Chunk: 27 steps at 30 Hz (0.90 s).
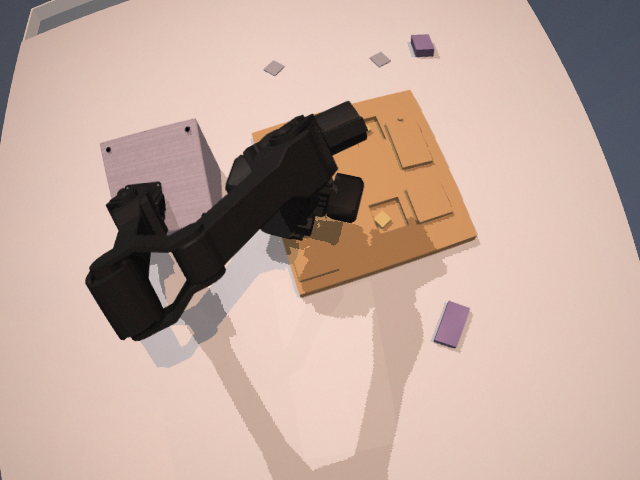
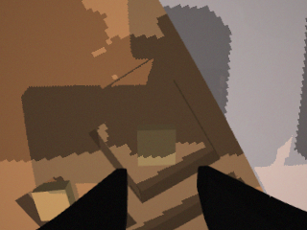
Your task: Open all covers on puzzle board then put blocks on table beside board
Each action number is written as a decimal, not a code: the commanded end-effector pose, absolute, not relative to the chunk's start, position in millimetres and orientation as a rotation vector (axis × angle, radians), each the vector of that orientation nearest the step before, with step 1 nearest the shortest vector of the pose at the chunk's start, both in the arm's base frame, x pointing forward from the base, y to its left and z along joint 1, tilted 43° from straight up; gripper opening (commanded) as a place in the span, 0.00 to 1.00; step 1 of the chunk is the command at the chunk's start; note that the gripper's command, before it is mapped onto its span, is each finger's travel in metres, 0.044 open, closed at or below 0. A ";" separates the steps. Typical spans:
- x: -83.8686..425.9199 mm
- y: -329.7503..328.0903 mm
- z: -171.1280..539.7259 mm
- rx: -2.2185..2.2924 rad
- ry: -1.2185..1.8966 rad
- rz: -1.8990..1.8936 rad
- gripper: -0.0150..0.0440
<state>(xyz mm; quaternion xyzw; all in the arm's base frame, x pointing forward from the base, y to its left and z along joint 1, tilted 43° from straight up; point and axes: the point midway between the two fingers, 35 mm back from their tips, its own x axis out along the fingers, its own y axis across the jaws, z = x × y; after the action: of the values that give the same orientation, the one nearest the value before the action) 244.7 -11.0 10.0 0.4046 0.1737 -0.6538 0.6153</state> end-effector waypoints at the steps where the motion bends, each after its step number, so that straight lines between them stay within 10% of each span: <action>1: 244.6 -11.6 9.6 0.924 0.401 -1.503 0.50; 27: 246.2 -21.0 0.2 0.923 0.401 -1.503 0.50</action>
<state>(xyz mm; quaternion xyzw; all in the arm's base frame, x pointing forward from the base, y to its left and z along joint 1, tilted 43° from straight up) 248.3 -16.8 3.9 0.4079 0.1725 -0.6514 0.6160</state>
